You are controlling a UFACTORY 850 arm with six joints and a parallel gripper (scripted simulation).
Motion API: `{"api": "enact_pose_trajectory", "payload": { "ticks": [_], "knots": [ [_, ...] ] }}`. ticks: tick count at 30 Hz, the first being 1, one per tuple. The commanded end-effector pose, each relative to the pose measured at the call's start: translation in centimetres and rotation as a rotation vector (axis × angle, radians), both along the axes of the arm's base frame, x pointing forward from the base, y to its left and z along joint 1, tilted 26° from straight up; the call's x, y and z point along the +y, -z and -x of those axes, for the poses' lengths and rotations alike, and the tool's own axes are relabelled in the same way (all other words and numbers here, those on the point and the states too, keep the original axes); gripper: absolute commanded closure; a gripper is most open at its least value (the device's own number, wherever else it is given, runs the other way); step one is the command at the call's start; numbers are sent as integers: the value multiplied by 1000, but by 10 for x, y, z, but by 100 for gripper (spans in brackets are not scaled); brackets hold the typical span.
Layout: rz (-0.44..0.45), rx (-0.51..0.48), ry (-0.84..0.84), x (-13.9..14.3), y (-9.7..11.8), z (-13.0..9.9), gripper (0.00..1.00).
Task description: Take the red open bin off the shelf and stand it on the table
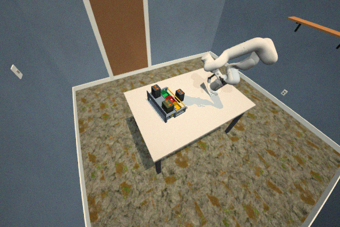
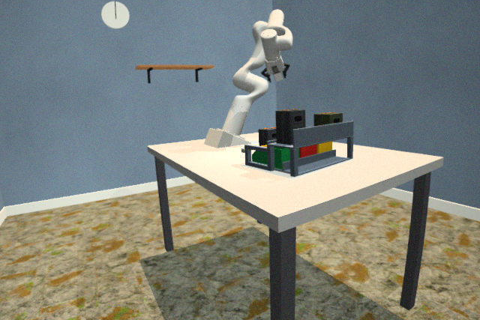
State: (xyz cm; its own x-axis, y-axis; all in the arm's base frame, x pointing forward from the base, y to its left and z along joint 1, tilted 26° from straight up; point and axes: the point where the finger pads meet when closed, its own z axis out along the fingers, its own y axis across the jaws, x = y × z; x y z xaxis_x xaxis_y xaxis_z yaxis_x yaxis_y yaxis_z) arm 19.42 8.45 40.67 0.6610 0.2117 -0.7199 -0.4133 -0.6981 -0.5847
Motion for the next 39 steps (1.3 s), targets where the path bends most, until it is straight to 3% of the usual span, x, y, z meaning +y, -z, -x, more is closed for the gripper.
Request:
{"api": "enact_pose_trajectory", "payload": {
  "ticks": [1, 36, 39],
  "knots": [
    [0, -1, 0, 0, 0, 0, 0],
    [0, -1, 0, 0, 0, 0, 0],
    [0, -1, 125, -32, 0, -10, 0]
  ]
}}
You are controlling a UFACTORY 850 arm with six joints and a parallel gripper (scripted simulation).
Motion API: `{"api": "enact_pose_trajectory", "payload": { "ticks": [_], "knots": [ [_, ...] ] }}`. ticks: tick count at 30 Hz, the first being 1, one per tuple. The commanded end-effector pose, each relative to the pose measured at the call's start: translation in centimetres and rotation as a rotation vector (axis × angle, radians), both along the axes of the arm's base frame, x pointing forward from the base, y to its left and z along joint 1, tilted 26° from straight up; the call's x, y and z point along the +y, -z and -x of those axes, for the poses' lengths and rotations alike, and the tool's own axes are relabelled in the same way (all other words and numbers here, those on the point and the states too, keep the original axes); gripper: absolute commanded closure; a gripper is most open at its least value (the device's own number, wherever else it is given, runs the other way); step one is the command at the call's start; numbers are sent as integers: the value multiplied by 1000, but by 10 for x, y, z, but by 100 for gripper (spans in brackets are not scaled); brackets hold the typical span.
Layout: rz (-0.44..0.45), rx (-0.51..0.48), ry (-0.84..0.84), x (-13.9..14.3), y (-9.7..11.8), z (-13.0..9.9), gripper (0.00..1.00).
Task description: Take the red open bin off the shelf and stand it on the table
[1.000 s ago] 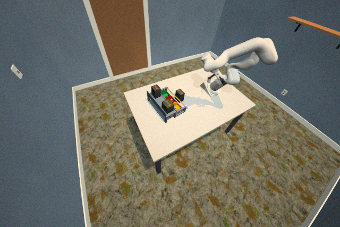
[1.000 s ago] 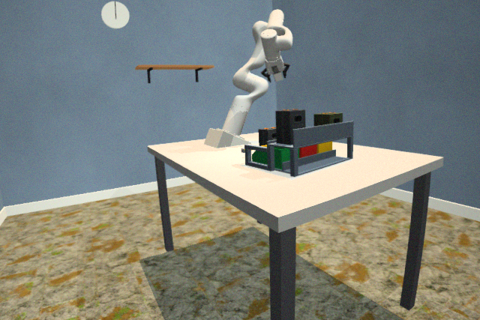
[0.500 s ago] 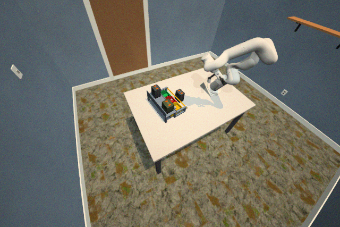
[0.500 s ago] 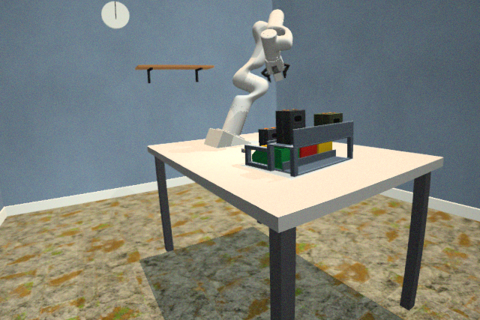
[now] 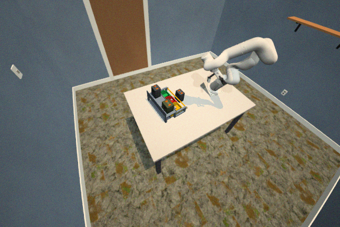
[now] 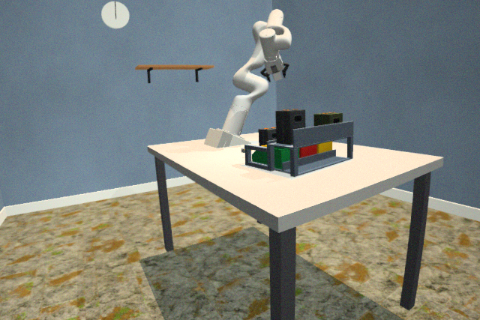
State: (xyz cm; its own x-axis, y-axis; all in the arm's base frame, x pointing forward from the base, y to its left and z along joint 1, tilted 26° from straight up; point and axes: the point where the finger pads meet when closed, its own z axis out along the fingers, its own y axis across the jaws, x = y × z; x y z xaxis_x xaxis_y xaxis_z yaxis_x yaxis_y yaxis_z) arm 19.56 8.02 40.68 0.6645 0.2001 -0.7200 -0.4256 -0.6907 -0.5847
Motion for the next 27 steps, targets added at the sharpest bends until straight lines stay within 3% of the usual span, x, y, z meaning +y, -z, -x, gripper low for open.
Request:
{"api": "enact_pose_trajectory", "payload": {
  "ticks": [1, 2, 14, 19, 27],
  "knots": [
    [0, -1, 149, -38, 0, -12, 0],
    [0, -1, 191, -48, 0, -16, 0],
    [0, -1, 191, -48, 0, -16, 0],
    [0, -1, 399, -99, 0, -17, 0],
    [0, -1, 399, -99, 0, -17, 0]
  ]
}}
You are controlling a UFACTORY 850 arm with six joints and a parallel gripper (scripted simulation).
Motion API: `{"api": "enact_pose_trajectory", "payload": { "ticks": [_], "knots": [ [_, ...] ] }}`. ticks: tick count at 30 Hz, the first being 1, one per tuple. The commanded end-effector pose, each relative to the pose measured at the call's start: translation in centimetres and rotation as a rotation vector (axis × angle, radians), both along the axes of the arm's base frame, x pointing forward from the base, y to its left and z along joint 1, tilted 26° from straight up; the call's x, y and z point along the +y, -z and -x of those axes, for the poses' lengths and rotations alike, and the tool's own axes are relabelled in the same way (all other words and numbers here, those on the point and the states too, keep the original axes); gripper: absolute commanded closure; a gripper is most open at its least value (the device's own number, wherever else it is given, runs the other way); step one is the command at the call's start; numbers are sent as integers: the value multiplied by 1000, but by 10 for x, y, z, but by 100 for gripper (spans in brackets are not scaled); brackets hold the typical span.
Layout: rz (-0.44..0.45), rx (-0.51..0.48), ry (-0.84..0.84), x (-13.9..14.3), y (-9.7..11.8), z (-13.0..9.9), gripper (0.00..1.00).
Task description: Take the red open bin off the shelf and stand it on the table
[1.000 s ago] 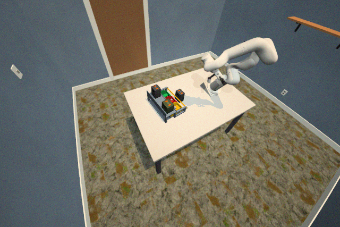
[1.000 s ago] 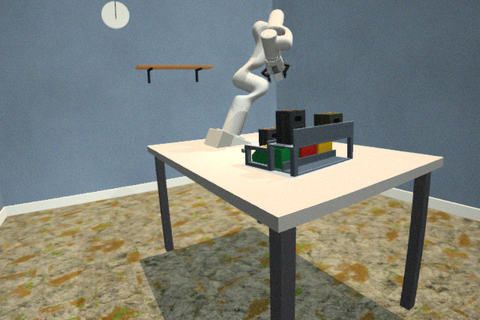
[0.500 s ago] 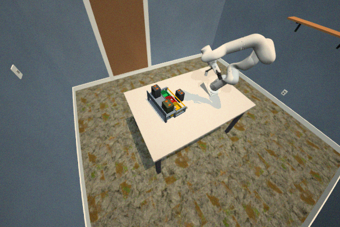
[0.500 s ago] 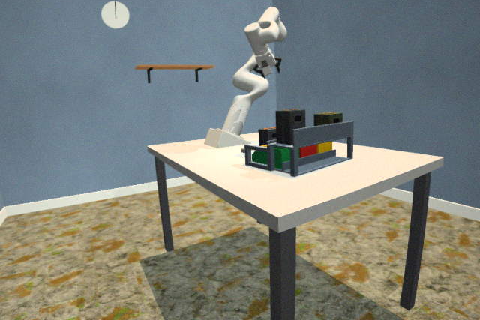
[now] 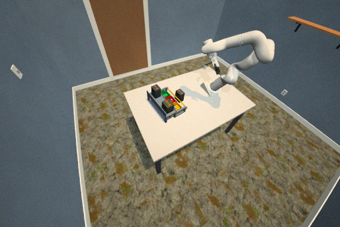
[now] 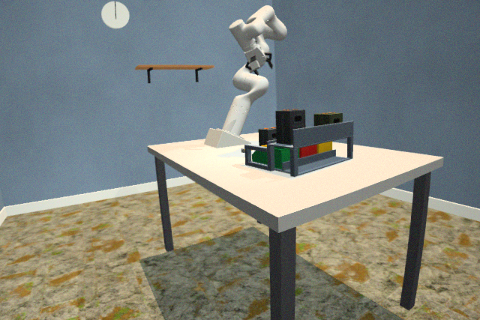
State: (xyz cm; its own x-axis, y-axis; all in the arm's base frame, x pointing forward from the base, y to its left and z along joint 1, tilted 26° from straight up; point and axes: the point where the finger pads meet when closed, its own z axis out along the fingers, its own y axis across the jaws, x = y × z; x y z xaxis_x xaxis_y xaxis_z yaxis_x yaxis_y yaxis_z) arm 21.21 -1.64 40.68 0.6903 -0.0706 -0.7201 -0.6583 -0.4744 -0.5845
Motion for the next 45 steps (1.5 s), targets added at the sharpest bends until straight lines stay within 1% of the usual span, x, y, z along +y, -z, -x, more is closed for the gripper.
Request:
{"api": "enact_pose_trajectory", "payload": {
  "ticks": [1, 4, 9, 21, 26, 38, 43, 45],
  "knots": [
    [0, -1, 4, -2, 0, -1, 0],
    [0, -1, 4, -2, 0, -1, 0],
    [0, -1, 212, -42, 0, 7, 0],
    [0, -1, 212, -42, 0, 7, 0],
    [1, -1, 420, -85, 0, 24, 0],
    [1, -1, 420, -85, 0, 24, 0],
    [1, -1, 628, -121, 0, 49, 0],
    [1, -1, 628, -121, 0, 49, 0]
  ]
}}
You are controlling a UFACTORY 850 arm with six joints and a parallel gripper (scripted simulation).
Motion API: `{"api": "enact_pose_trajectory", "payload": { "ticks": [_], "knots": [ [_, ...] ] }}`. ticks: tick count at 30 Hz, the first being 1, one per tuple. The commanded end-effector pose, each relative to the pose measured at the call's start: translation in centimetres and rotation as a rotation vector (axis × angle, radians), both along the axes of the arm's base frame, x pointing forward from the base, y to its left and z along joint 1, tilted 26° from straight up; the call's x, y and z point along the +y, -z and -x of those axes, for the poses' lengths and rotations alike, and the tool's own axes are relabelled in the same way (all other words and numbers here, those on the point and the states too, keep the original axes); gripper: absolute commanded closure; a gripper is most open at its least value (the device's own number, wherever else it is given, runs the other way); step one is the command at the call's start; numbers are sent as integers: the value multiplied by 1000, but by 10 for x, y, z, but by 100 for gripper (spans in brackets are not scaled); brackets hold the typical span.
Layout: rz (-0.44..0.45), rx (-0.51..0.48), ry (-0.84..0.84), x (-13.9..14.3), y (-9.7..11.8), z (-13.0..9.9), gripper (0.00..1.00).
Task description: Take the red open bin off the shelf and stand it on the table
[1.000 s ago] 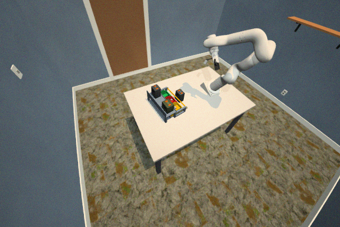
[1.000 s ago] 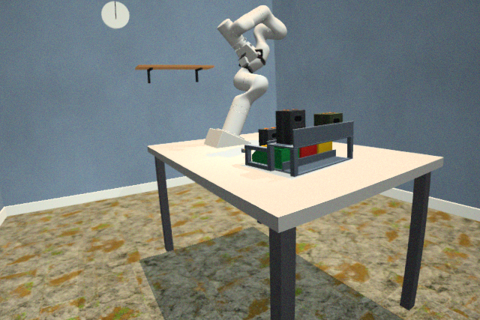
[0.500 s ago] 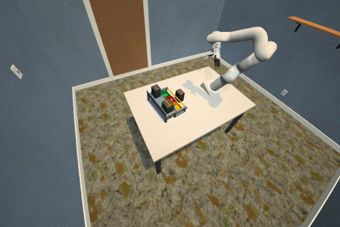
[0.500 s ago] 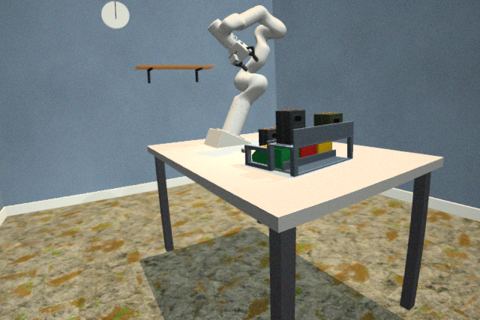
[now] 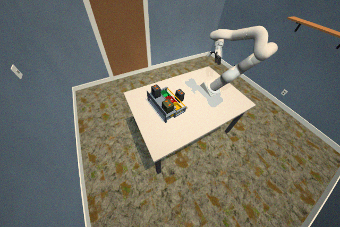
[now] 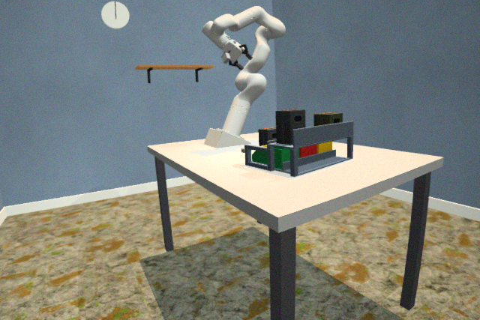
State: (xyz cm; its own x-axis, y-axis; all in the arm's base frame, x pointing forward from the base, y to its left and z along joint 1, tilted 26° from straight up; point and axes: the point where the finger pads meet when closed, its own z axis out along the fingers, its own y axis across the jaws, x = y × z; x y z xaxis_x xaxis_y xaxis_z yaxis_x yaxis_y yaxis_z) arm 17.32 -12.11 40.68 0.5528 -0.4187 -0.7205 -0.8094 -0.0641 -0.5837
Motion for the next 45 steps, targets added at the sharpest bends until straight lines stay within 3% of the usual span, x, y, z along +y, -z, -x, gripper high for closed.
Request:
{"api": "enact_pose_trajectory", "payload": {
  "ticks": [1, 10, 15, 27, 32, 44, 45],
  "knots": [
    [1, -2, 83, -16, 0, 10, 0],
    [1, -2, 83, -16, 0, 10, 0],
    [1, -2, 291, -47, 0, 42, 0],
    [1, -2, 291, -47, 0, 42, 0],
    [1, -2, 499, -70, 0, 80, 0],
    [1, -2, 499, -70, 0, 80, 0],
    [1, -2, 539, -73, 0, 88, 0]
  ]
}}
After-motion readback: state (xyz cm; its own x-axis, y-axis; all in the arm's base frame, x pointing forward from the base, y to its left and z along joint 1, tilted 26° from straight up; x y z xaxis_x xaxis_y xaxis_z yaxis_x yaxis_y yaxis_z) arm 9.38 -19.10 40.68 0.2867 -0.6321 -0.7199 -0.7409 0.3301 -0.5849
